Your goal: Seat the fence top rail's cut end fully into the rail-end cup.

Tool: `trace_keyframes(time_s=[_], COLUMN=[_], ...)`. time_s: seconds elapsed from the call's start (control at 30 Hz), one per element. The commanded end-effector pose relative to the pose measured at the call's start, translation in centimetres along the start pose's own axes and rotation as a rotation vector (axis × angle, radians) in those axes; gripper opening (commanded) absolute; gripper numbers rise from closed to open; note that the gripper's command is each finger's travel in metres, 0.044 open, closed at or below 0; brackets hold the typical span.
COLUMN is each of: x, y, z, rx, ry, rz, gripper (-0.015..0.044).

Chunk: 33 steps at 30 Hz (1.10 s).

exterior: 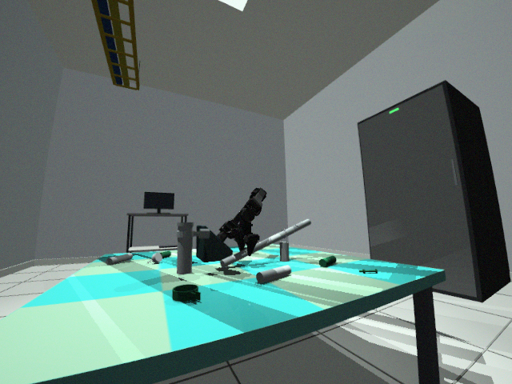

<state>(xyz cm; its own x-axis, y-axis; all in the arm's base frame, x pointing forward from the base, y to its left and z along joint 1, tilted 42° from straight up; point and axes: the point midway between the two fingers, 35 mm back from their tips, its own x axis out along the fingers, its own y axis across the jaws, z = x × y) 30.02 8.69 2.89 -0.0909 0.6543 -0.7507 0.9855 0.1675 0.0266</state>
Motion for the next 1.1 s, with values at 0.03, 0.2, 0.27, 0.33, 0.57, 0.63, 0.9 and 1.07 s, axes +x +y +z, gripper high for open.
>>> trace_keyframes(time_s=[0.03,0.2,0.27,0.33,0.57,0.63,0.9,1.07], x=[0.8,1.34,1.34,1.34,1.34,1.34,1.34,0.97], y=[-0.12,-0.18,-0.18,-0.18,-0.18,-0.18,-0.18,-0.12], z=[-0.08,-0.11,-0.11,-0.11,-0.11,-0.11,-0.11,-0.05], rx=[0.005,0.005,0.005,0.005,0.005,0.005,0.005,0.005], ry=[0.007,0.008,0.008,0.008,0.008,0.008,0.008,0.008], rz=[0.0,0.0,0.0,0.0,0.0,0.0,0.0,0.0], gripper=[0.044,0.044,0.0387,0.0335,0.021,0.0197,0.0143,0.0032])
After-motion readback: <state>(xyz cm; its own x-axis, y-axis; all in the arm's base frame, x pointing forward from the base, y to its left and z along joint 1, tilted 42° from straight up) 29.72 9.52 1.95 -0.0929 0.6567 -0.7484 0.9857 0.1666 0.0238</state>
